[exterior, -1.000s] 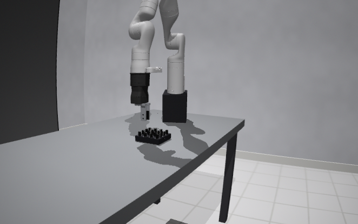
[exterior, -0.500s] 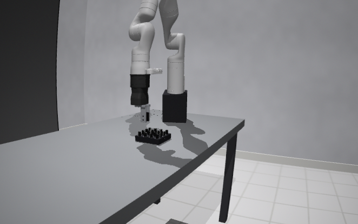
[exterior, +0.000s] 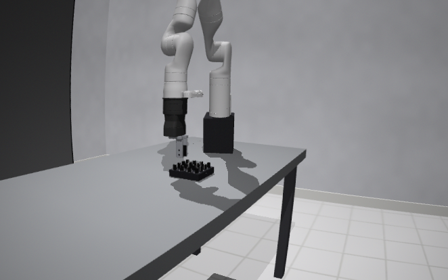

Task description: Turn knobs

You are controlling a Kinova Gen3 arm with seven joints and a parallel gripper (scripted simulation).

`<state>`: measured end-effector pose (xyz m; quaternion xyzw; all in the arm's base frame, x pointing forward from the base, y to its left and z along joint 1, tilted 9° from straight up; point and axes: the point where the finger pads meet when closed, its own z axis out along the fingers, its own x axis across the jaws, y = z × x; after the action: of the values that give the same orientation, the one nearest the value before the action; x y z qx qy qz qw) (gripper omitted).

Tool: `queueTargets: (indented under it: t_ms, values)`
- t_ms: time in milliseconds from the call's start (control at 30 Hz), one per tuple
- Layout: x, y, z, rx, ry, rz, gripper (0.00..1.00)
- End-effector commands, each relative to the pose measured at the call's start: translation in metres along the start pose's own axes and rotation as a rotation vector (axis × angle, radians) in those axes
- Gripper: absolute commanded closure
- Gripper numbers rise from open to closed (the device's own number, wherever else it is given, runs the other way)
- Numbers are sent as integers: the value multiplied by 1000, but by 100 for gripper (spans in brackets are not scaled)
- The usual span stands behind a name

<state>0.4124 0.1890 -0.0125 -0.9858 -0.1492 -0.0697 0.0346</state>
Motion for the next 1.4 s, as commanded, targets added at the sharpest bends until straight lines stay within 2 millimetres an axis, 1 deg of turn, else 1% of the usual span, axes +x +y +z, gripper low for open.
queueTargets:
  t_ms: [0, 167, 633, 1367]
  values:
    - [-2, 1, 5, -1, -5, 2, 54]
    - [-2, 1, 12, -1, -5, 2, 54]
    - [-2, 1, 22, -1, -5, 2, 54]
    - [-2, 1, 23, -1, -5, 2, 54]
